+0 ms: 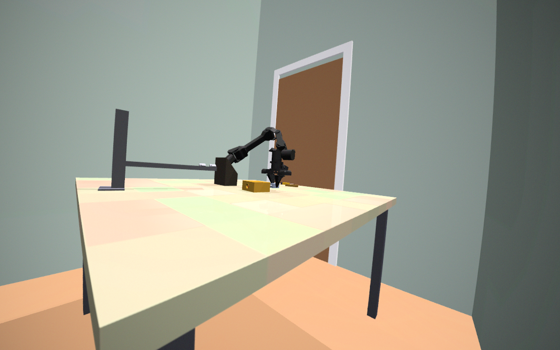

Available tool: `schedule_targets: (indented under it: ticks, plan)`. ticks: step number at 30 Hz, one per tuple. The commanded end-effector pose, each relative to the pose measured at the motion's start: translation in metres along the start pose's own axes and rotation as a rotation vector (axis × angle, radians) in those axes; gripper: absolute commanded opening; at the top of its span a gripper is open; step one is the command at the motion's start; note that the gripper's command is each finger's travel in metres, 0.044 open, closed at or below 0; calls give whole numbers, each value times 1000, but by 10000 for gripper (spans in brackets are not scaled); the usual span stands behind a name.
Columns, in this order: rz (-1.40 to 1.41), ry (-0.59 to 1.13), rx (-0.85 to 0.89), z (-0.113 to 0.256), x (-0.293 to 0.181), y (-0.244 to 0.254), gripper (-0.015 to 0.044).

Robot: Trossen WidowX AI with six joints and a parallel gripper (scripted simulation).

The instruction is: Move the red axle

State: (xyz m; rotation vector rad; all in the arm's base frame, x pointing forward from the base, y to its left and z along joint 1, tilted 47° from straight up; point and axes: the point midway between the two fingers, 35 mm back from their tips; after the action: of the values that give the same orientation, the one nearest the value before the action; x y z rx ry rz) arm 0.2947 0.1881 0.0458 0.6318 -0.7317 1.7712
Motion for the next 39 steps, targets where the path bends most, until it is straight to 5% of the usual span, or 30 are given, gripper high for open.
schedule_targets:
  ticks: [1, 39]
  plan:
    - [-14, 4, 6, -3, -3, 3, 0]
    - [-14, 6, 7, -2, -50, 18, 0]
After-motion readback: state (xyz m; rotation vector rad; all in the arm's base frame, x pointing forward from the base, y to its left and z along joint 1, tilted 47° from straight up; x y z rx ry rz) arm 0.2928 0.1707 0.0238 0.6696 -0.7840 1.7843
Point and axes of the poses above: the point midway between the two fingers, 35 mm back from their tips, its own z axis back along the fingers, its own y axis across the jaws, x = y × z, and after that the axes turned 12 degrees about z, right-handed
